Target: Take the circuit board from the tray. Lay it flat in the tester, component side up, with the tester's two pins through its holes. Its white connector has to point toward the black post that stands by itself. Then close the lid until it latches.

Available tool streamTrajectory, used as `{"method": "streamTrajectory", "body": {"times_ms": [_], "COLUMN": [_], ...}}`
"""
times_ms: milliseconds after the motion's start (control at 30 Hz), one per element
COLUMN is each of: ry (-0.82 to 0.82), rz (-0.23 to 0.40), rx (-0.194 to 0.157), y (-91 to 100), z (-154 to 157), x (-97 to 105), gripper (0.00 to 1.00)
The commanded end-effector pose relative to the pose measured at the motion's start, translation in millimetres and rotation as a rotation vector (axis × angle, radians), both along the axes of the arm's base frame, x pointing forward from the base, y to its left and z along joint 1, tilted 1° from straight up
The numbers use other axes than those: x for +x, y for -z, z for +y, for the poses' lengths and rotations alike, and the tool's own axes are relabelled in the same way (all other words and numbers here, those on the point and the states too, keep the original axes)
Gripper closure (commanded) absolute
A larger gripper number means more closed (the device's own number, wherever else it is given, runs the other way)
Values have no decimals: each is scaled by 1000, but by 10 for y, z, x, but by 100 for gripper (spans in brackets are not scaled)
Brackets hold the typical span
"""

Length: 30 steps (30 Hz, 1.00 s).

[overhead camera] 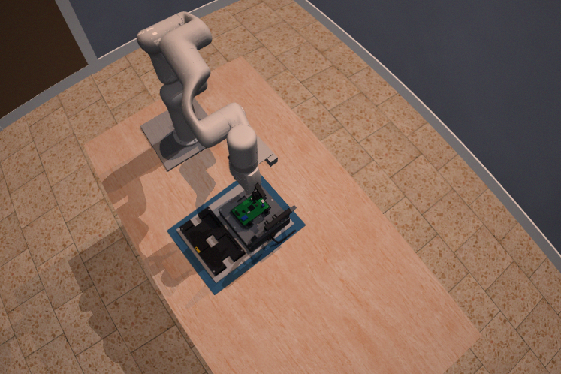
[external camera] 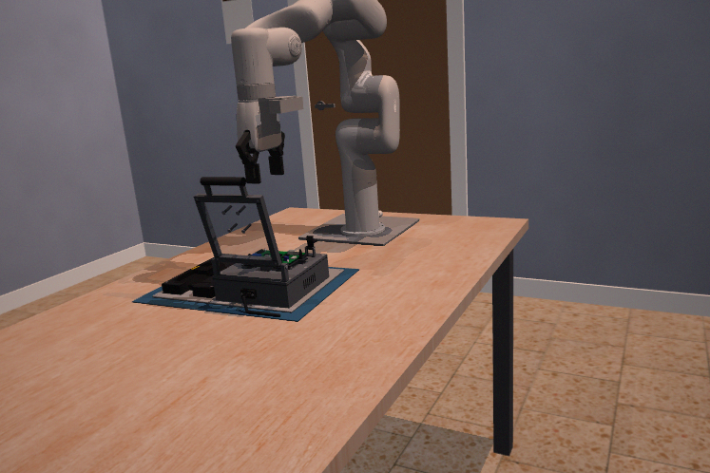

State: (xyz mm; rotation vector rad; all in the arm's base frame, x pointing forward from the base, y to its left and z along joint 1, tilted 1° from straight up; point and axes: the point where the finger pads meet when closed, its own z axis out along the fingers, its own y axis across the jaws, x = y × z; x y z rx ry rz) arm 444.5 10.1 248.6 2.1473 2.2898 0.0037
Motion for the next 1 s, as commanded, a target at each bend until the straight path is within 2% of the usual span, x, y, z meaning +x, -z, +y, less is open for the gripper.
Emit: {"method": "streamTrajectory", "body": {"times_ms": [0,267,600,900,933,967], "ry": [0,0,0,0,0,0], "rz": [-4,-4,-4,-4,-4,-4], "rx": [0,0,0,0,0,0], "y": [-237,-511,-632,-649,-649,-649], "z": [-1,-3,-4,-4,-4,-4], "x": [10,8,8,7,7,7], "gripper": [0,0,0,0,48,48]}}
